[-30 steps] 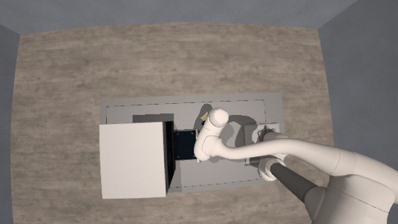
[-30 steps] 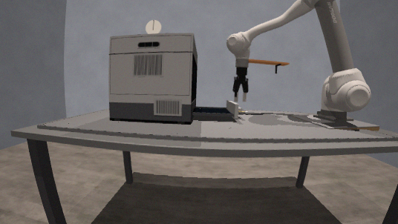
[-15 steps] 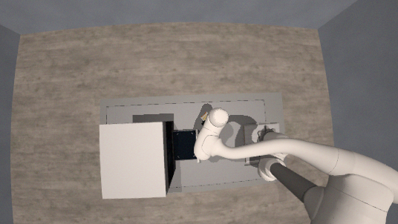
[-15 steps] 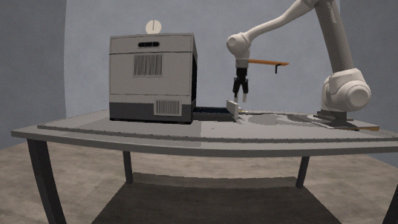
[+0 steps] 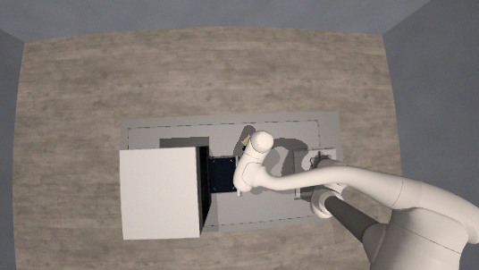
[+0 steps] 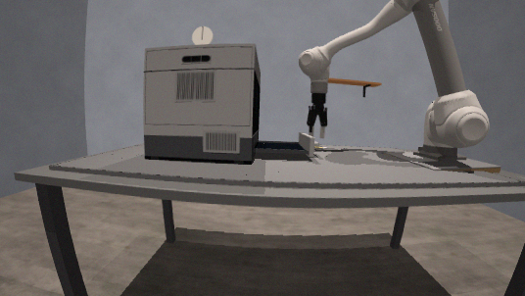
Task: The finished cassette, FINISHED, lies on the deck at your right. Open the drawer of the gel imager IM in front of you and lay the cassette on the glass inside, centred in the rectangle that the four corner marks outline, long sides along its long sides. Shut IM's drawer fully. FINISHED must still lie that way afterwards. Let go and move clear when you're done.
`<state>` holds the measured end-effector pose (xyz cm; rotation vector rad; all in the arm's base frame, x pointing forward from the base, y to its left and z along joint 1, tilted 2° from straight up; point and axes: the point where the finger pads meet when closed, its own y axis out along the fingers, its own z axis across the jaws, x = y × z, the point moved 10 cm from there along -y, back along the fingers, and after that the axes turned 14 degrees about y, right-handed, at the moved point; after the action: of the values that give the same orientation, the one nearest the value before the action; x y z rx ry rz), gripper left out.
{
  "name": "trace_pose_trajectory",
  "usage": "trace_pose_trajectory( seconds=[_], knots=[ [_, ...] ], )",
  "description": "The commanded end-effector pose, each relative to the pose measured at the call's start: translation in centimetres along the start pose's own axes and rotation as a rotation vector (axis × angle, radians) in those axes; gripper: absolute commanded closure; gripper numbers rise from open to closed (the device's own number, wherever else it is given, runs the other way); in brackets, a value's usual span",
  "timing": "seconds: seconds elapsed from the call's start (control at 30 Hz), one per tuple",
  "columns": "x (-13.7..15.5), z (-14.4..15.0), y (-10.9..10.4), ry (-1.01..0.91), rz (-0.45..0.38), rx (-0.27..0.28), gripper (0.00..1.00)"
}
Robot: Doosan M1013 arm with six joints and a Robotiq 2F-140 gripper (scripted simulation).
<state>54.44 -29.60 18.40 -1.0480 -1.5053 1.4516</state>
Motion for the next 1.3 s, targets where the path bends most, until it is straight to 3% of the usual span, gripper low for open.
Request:
trace_pose_trajectory(
  seconds=[0.0, 1.27],
  knots=[
    [0.0, 0.0, 0.3, 0.0, 0.0, 0.0, 0.32],
    [0.0, 0.0, 4.7, 0.0, 0.0, 0.0, 0.32]
  ],
)
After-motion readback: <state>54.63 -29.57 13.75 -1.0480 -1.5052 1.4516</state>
